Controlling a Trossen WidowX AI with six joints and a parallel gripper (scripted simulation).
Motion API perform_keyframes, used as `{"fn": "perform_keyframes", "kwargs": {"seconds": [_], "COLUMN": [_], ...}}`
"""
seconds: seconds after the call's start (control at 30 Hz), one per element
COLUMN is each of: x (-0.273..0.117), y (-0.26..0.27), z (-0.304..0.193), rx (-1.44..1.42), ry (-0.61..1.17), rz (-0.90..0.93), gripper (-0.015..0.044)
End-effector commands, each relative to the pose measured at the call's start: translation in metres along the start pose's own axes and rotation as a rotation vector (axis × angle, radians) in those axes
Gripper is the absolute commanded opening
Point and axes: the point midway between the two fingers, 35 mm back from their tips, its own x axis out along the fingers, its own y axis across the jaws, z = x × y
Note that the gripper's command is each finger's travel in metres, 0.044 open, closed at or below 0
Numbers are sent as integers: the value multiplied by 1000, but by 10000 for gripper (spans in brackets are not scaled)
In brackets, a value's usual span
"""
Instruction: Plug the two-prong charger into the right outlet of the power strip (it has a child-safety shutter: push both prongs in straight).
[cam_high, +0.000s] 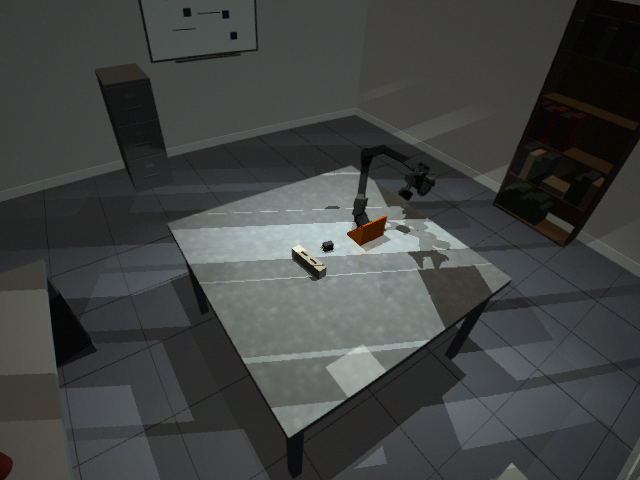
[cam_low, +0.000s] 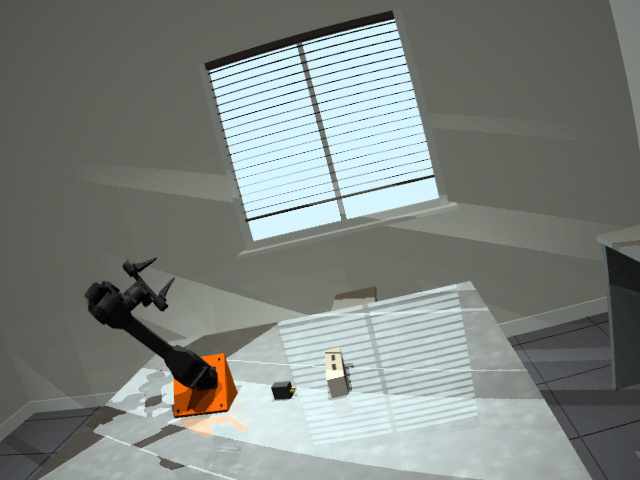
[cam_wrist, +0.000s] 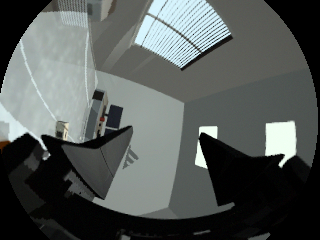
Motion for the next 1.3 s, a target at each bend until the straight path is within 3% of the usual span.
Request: {"fn": "perform_keyframes", "kwargs": {"seconds": [0.0,1.27], "x": [0,113], "y": [0,87], "z": [0,-60], "rx": [0,374], "ry": [0,213], "rz": [3,515], "gripper": [426,440]}}
